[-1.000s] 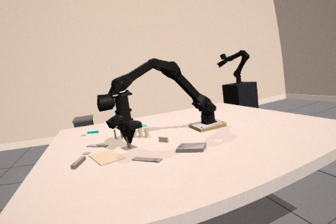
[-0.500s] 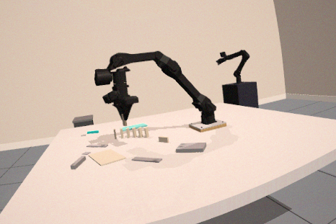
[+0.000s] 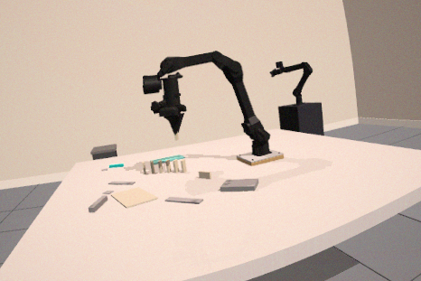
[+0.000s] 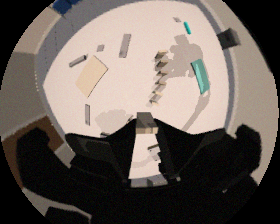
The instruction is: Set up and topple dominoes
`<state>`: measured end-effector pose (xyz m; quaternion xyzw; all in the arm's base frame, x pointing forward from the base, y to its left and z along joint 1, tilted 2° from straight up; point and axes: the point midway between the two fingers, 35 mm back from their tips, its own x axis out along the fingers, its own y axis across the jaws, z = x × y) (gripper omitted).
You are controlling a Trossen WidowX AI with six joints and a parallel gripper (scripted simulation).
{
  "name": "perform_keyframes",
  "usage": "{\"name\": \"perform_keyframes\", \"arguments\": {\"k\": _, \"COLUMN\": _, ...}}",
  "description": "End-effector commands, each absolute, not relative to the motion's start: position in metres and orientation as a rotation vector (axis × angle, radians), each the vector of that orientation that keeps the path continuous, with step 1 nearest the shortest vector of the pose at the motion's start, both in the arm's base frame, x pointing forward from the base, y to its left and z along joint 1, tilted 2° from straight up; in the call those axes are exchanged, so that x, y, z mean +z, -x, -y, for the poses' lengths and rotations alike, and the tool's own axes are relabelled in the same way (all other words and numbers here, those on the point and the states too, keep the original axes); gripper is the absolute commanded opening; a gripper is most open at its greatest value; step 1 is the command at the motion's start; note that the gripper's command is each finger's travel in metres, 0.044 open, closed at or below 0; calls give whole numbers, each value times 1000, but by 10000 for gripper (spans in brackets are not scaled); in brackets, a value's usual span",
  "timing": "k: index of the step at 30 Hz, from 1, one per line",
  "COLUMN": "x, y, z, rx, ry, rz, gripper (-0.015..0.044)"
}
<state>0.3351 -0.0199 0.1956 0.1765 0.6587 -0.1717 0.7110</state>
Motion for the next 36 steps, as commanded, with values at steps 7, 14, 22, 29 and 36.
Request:
{"name": "perform_keyframes", "arguments": {"k": 7, "x": 190, "y": -291, "z": 37, "rx": -595, "ry": -613, "rz": -1427, "gripper": 107}}
{"name": "perform_keyframes", "arguments": {"k": 14, "x": 170, "y": -296, "z": 38, "rx": -595, "ry": -613, "rz": -1427, "gripper": 107}}
{"name": "perform_keyframes", "arguments": {"k": 22, "x": 135, "y": -302, "z": 38, "rx": -594, "ry": -613, "rz": -1426, "gripper": 107}}
{"name": "perform_keyframes", "arguments": {"k": 29, "x": 104, "y": -303, "z": 39, "rx": -594, "ry": -613, "rz": -1426, "gripper": 107}}
{"name": "perform_keyframes", "arguments": {"k": 36, "x": 74, "y": -300, "z": 38, "rx": -595, "ry": -613, "rz": -1427, "gripper": 107}}
